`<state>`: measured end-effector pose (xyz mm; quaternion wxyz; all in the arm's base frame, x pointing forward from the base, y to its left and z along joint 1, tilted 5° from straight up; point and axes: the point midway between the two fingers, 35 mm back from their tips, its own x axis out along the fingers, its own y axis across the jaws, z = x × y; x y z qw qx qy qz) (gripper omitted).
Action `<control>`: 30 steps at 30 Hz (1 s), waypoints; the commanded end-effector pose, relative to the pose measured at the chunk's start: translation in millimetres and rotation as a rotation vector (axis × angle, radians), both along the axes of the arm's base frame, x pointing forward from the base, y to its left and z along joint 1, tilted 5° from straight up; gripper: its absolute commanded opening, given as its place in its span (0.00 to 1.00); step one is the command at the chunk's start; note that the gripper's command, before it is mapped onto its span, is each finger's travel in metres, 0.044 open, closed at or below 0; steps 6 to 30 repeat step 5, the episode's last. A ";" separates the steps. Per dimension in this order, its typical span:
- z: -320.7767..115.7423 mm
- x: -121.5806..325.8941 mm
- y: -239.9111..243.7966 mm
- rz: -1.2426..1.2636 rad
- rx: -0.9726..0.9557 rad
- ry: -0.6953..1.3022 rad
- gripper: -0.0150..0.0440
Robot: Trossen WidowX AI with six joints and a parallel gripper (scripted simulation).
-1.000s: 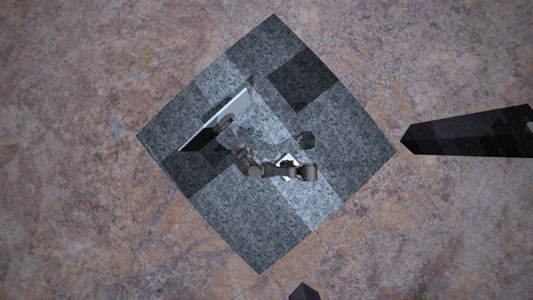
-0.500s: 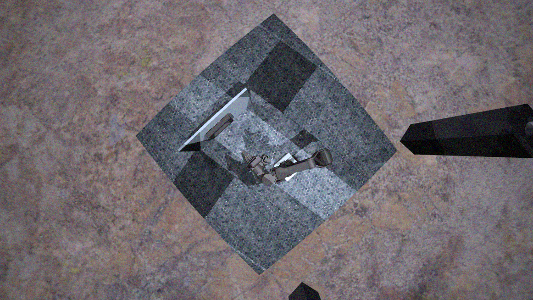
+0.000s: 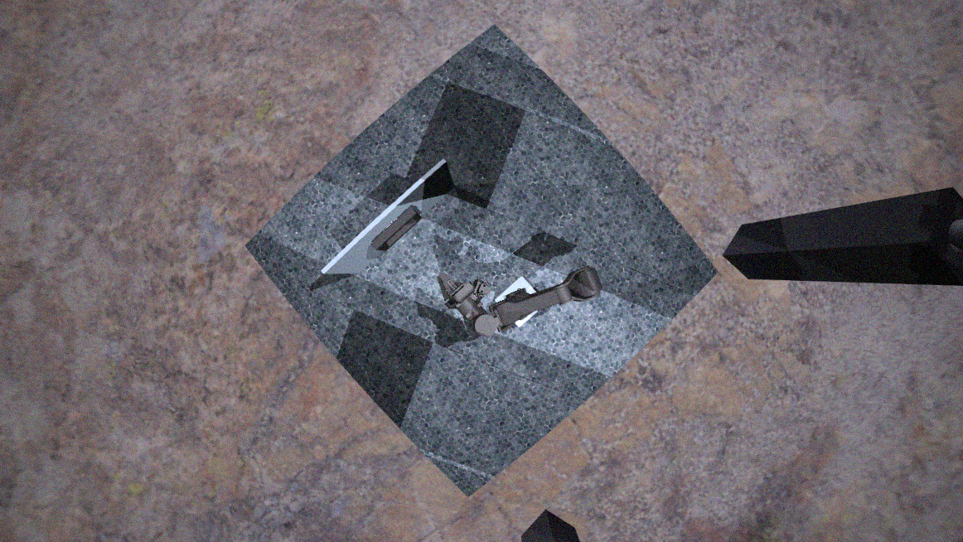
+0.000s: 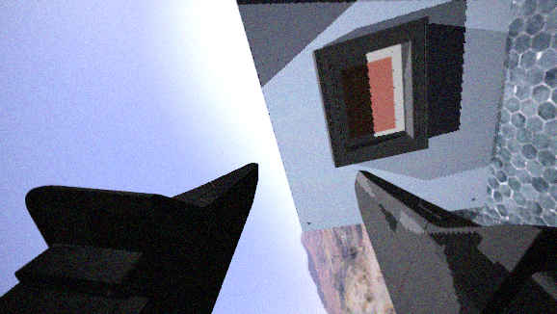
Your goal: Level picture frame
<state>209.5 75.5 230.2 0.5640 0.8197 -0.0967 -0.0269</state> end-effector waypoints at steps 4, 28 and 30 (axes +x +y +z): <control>-0.7 -0.2 -0.5 -0.003 0.002 0.001 0.69; -0.7 -0.2 -0.5 -0.003 0.002 0.001 0.69; -0.7 -0.2 -0.5 -0.003 0.002 0.001 0.69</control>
